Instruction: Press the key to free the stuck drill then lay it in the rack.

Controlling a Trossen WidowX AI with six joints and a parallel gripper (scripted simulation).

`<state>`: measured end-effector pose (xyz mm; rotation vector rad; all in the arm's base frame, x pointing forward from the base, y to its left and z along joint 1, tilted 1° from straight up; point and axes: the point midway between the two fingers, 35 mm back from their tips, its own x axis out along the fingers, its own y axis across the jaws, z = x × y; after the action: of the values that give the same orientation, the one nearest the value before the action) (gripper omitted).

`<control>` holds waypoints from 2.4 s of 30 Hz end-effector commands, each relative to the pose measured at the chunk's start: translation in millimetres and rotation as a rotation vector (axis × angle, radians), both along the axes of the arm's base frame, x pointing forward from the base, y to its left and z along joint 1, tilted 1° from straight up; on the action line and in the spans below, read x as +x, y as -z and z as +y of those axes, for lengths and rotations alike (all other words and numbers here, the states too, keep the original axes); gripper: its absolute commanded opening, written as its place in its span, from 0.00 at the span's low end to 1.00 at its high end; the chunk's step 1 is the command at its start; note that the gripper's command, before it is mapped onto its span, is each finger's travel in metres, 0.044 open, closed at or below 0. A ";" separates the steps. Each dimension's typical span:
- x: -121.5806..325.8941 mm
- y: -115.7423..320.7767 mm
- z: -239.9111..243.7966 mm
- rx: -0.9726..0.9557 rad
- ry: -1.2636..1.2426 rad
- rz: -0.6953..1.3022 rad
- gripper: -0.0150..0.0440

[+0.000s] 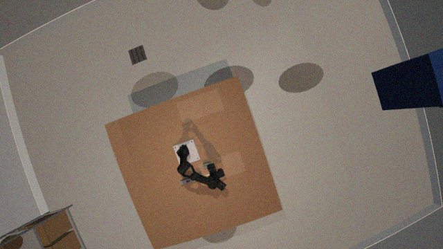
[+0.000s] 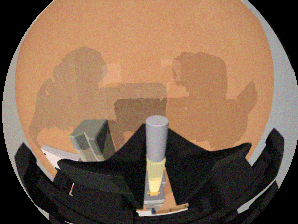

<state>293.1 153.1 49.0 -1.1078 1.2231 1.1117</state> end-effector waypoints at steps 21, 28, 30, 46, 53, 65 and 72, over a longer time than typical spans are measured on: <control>-0.5 -15.5 -1.0 -0.001 0.005 0.000 0.25; -0.7 -19.7 -1.3 -0.001 0.005 0.000 0.25; -0.7 -20.9 -1.4 -0.001 0.005 0.000 0.25; -1.0 -30.3 -2.2 -0.001 0.005 0.000 0.25; -4.3 -31.8 -1.4 0.000 0.005 0.000 0.25; -26.5 -30.4 6.1 0.000 0.005 0.002 0.25; -38.7 -29.8 10.1 0.001 0.005 0.004 0.25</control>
<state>260.8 161.5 79.4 -1.1046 1.2257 1.1143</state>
